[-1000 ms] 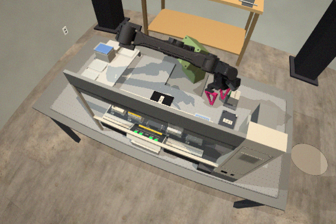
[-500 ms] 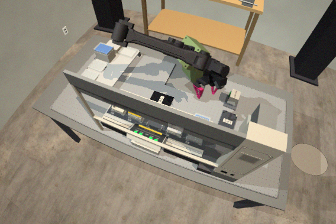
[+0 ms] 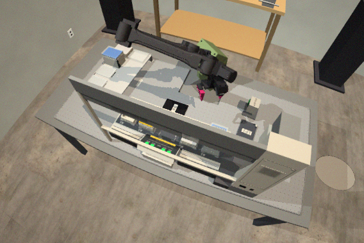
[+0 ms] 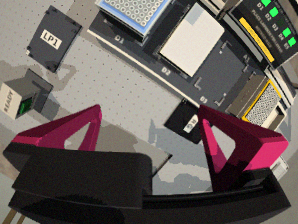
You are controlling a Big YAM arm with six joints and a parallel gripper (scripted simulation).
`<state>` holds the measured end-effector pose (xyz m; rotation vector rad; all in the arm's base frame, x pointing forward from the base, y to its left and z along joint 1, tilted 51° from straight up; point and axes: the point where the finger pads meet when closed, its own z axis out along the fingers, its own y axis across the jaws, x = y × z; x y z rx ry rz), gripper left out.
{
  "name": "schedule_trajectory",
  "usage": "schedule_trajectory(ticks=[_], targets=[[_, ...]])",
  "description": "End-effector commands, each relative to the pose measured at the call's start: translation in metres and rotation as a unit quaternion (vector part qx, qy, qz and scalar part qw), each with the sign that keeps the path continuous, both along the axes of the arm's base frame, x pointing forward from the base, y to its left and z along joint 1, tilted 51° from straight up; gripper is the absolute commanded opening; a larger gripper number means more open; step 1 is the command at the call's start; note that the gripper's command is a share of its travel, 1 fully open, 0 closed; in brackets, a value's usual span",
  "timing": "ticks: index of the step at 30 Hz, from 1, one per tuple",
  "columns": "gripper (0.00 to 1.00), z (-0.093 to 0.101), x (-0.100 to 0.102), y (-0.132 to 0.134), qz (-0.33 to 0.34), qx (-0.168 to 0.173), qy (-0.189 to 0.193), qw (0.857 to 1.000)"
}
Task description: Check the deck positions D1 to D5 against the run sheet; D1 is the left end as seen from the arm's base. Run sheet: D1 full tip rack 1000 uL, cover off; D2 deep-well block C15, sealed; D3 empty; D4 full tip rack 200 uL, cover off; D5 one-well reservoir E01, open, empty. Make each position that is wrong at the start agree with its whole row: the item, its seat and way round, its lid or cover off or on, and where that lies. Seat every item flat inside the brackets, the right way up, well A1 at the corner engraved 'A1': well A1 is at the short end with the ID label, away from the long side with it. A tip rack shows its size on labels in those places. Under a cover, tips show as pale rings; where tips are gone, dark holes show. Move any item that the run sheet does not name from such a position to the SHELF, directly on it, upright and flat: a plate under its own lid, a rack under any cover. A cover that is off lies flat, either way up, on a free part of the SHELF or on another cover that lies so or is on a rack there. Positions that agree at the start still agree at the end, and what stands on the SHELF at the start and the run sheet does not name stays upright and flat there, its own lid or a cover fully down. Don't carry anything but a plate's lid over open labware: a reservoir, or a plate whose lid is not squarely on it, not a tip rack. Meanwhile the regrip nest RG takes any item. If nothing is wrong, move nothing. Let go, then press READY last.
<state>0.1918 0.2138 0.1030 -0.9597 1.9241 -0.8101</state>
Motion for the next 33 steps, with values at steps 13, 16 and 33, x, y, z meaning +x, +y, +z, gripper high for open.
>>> schedule_trajectory(ticks=[13,16,33], targets=[[1.0,0.019,0.0,-0.071,-0.13,0.112,0.007,0.985],[1.0,0.023,-0.001,-0.086,-0.152,0.132,0.01,0.98],[1.0,0.041,-0.005,-0.159,-0.247,0.213,0.03,0.945]])
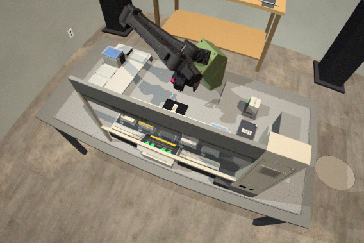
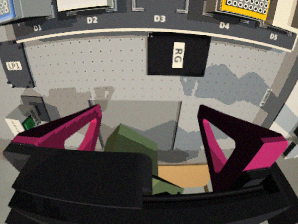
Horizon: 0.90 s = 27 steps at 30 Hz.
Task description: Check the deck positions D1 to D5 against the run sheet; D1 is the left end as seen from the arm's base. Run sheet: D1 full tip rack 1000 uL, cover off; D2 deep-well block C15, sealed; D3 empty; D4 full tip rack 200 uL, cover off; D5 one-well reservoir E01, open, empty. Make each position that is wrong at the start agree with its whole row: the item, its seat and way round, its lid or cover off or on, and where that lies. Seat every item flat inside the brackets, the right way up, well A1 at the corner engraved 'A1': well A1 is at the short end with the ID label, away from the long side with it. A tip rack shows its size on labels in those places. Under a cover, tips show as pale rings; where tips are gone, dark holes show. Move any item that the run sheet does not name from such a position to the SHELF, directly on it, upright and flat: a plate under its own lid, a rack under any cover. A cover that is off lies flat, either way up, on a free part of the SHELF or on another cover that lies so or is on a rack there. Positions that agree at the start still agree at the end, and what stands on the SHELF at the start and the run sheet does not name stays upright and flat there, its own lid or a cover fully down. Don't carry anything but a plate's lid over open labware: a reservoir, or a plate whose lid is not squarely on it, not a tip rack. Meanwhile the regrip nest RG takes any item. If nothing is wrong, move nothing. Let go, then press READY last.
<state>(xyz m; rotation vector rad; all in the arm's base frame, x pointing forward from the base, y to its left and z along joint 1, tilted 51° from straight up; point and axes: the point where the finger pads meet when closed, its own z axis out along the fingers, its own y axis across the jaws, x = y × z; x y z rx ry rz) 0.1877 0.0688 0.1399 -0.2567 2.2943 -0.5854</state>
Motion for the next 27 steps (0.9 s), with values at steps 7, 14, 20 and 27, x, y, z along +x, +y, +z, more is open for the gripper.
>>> schedule_trajectory(ticks=[7,14,20,27], targets=[[1.0,0.031,0.011,-0.014,-0.011,0.031,-0.016,0.999],[1.0,0.052,0.02,-0.03,-0.011,0.029,-0.02,0.999],[1.0,0.077,0.031,-0.049,-0.011,0.026,-0.026,0.999],[1.0,0.107,0.044,-0.071,-0.011,0.021,-0.032,0.999]])
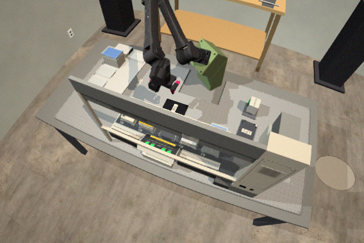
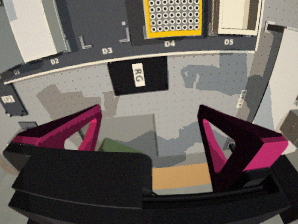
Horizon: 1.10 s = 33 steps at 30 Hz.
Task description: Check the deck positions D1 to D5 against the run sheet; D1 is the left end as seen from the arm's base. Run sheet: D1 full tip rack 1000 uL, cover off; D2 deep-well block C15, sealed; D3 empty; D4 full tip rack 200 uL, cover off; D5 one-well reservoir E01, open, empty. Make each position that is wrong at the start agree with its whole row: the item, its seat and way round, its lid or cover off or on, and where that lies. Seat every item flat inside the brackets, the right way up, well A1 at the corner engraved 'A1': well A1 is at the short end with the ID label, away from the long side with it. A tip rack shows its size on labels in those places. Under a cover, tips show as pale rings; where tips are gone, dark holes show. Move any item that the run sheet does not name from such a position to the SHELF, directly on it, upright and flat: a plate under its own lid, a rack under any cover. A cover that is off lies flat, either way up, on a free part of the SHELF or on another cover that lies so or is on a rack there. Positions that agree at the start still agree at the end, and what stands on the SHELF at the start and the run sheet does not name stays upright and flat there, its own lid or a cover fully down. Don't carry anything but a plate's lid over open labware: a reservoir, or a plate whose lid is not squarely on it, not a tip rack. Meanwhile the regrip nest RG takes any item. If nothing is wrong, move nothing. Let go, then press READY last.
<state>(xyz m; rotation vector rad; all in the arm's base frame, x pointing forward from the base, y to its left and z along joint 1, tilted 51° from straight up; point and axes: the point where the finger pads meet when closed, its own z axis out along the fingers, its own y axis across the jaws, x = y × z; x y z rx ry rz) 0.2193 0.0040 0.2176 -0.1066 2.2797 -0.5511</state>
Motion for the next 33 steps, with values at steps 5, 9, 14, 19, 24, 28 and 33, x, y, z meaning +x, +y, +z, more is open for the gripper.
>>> schedule_trajectory(ticks=[5,9,14,19,24,28,33], targets=[[1.0,0.015,0.015,-0.016,0.034,-0.027,0.019,0.999],[1.0,0.053,0.028,-0.026,0.033,-0.023,0.0,0.999],[1.0,0.073,0.037,-0.041,0.033,-0.027,-0.002,0.999],[1.0,0.093,0.047,-0.055,0.033,-0.03,-0.003,0.999],[1.0,0.104,0.052,-0.064,0.033,-0.032,-0.003,0.999],[1.0,0.12,0.06,-0.076,0.033,-0.034,-0.003,0.999],[1.0,0.139,0.069,-0.09,0.033,-0.036,-0.003,0.999]])
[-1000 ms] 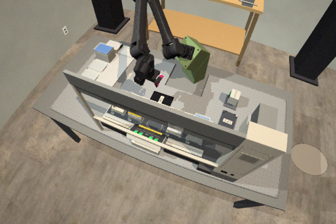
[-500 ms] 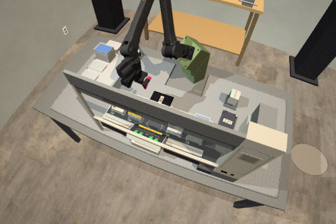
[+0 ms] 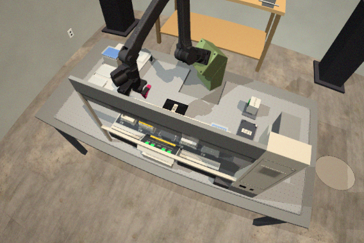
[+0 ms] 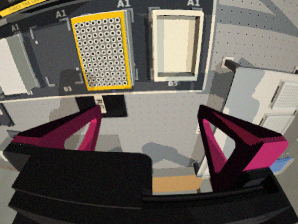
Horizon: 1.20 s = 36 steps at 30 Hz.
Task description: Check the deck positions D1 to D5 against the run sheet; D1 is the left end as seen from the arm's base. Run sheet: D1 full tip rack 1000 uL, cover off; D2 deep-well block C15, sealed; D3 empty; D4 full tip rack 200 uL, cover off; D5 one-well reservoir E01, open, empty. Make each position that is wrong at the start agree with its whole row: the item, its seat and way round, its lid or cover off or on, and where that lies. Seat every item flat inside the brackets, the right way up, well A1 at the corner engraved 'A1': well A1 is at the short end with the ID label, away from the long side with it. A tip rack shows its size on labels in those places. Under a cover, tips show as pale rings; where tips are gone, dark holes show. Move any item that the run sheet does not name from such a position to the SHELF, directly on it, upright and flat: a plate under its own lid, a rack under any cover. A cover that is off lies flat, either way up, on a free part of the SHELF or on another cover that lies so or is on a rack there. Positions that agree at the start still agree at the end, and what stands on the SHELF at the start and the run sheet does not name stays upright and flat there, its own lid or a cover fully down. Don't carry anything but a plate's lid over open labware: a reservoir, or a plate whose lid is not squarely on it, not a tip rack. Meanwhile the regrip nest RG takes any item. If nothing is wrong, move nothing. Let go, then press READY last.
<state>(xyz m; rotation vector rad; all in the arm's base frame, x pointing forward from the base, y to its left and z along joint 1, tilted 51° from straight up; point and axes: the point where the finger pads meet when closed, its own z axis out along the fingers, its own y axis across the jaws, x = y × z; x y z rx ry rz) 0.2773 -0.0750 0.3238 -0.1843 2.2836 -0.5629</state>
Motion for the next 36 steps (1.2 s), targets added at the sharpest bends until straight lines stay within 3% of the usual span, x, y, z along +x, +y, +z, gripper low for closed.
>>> schedule_trajectory(ticks=[1,13,15,16,20,36], targets=[[1.0,0.036,0.013,-0.014,0.009,-0.021,-0.014,1.0],[1.0,0.067,0.027,-0.039,0.009,-0.021,-0.004,1.0],[1.0,0.067,0.028,-0.04,0.009,-0.022,-0.005,1.0],[1.0,0.038,0.026,-0.039,0.01,-0.014,0.02,1.0],[1.0,0.05,0.028,-0.037,0.013,-0.018,0.009,1.0],[1.0,0.05,0.028,-0.037,0.013,-0.018,0.009,1.0]])
